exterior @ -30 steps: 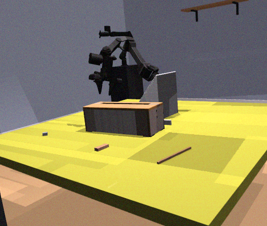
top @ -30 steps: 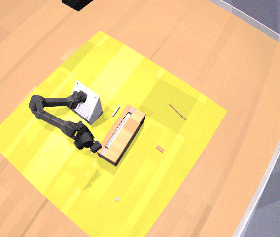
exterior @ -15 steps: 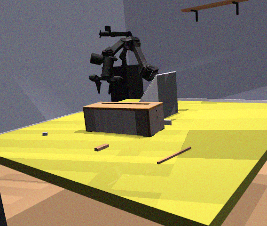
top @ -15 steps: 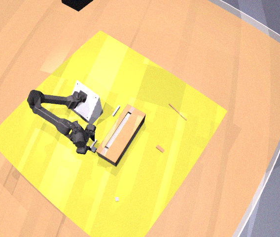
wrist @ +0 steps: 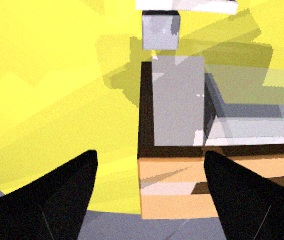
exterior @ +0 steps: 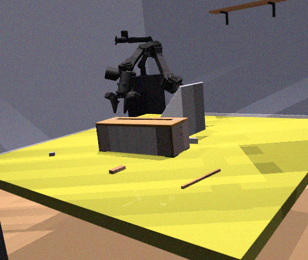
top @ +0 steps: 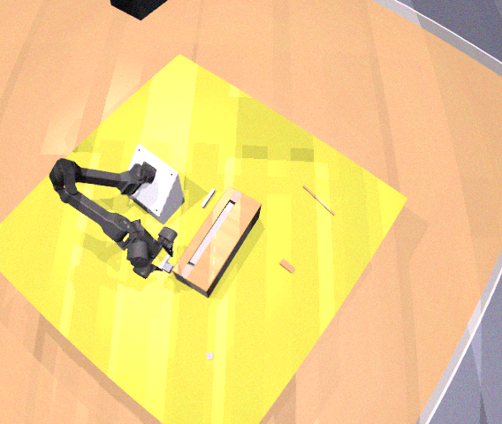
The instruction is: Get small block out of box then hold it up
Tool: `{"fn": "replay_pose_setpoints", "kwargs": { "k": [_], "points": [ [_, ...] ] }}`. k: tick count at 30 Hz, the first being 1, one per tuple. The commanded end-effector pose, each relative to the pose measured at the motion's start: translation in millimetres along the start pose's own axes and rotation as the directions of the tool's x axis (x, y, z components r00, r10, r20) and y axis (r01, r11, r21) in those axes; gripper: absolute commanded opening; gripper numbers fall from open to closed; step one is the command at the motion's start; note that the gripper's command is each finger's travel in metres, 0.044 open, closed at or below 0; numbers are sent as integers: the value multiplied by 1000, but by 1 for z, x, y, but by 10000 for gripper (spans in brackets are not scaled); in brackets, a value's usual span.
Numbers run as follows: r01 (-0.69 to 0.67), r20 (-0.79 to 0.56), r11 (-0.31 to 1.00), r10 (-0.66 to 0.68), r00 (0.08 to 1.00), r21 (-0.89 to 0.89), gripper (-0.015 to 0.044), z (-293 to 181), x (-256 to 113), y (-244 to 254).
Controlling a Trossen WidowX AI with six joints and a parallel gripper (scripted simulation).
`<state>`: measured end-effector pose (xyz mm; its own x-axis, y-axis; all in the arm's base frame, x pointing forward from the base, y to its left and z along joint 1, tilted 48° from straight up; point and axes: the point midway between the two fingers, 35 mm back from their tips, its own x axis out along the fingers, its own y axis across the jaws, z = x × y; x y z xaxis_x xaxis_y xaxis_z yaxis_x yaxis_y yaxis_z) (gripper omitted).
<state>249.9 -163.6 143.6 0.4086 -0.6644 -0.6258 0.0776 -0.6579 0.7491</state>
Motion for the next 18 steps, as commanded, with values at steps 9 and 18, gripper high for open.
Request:
{"fn": "replay_pose_setpoints", "kwargs": {
  "k": [9,18],
  "points": [
    [11,22,1000,-11,1000,-14,285,43,60,-7],
    [13,22,1000,-12,1000,-20,285,46,71,-7]
  ]
}}
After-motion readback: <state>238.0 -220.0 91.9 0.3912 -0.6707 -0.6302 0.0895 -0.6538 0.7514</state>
